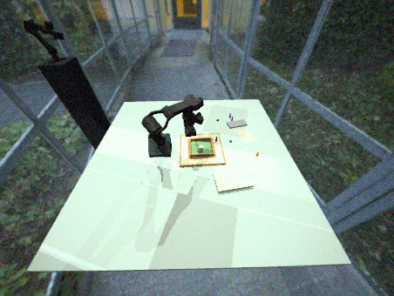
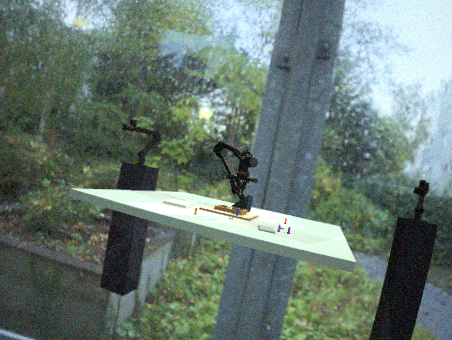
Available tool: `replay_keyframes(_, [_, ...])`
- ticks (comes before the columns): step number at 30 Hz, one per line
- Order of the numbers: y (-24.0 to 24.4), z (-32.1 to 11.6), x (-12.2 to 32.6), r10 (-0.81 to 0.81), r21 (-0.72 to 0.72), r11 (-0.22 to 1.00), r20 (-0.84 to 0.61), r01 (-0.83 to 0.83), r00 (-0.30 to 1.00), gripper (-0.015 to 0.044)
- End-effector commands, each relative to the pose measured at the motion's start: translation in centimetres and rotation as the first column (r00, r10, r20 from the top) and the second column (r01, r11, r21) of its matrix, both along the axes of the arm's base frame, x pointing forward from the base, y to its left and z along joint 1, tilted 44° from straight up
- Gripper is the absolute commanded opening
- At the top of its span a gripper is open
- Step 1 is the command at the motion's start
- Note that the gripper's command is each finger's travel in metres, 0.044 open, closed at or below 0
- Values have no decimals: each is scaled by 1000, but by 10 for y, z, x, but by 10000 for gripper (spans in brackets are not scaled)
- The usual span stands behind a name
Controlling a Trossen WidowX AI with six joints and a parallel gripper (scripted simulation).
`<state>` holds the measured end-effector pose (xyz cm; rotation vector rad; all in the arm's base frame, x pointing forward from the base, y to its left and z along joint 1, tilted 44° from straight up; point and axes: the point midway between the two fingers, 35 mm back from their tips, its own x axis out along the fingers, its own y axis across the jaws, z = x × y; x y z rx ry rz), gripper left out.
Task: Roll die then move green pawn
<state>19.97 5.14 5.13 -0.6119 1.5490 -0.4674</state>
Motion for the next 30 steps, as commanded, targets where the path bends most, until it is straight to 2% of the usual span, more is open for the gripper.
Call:
replay_keyframes(1, [-18, 7, 6, 3, 4, 1000, 10, -3, 1000, 0])
replay_keyframes(25, [-124, 45, 6, -13, -64, 998, 15, 14, 1000, 0])
replay_keyframes(30, [-130, 48, 4, -16, -72, 997, 13, 17, 1000, 0])
